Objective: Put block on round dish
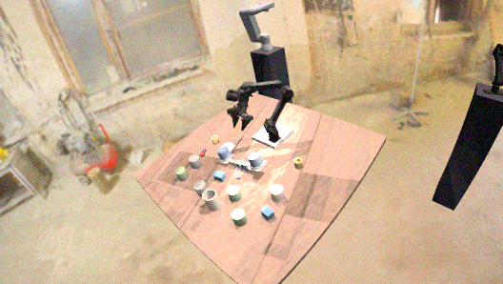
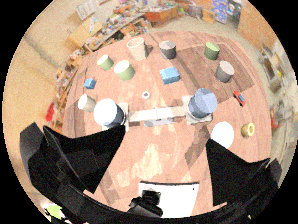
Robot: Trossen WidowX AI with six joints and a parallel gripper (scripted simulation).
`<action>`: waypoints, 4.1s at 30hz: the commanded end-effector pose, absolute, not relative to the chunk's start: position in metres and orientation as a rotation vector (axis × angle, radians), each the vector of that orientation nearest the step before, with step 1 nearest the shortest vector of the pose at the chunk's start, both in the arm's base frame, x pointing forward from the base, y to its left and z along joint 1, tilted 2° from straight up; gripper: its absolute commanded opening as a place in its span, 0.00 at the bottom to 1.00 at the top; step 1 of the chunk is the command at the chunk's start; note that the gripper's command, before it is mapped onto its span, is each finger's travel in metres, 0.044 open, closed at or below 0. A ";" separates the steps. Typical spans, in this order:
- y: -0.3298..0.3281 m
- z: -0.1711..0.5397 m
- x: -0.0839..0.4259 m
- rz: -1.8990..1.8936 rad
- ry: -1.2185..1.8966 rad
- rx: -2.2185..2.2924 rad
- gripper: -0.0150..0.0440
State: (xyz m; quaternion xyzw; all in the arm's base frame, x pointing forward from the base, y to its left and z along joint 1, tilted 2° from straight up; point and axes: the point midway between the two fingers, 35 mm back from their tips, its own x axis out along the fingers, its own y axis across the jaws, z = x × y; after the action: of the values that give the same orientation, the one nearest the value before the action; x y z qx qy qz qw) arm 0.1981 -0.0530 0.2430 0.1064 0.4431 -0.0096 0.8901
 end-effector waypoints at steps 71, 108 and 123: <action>-0.137 0.113 0.320 -1.042 1.217 1.100 1.00; -0.137 0.085 0.321 -1.042 1.217 1.100 0.49; -0.138 0.104 0.323 -1.042 1.217 1.100 0.25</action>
State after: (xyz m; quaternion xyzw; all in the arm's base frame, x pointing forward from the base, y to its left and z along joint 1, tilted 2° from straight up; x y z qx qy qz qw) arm 0.3214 -0.1368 0.0971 0.4660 0.5222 -0.4415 0.5614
